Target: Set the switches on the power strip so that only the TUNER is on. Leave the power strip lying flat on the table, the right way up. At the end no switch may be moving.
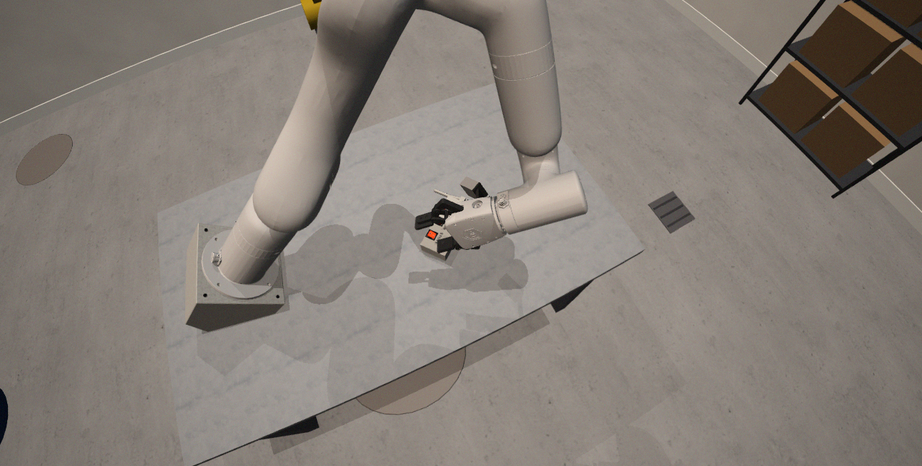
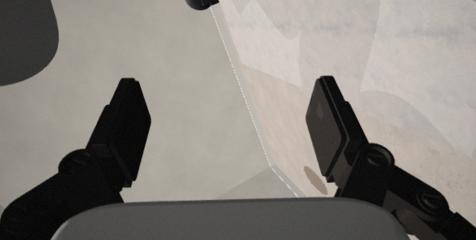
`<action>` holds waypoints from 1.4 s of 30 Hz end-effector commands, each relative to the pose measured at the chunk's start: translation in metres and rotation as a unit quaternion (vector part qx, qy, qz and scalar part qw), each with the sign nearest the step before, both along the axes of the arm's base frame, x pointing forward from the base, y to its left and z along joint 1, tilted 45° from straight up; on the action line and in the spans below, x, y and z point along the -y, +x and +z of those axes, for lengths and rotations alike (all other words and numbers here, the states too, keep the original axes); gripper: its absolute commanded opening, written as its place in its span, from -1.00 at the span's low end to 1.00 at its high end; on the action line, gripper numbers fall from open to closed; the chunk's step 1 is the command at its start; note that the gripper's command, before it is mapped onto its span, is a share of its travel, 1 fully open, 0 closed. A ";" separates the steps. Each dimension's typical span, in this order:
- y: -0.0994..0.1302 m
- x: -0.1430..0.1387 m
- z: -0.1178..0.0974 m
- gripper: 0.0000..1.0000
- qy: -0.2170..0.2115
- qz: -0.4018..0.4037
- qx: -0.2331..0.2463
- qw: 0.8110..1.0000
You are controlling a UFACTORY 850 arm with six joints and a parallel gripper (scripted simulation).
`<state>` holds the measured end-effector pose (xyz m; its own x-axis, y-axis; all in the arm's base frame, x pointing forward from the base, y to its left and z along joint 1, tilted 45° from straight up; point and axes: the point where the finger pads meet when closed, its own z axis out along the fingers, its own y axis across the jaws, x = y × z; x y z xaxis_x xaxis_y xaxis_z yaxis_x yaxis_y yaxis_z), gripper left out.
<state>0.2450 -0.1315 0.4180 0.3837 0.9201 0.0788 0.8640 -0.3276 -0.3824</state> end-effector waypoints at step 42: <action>0.109 -0.090 -0.039 1.00 -0.134 0.830 -0.255 0.478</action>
<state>0.3438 -0.0494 0.3827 -0.9833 0.1528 0.0991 0.0107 0.5915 -0.8063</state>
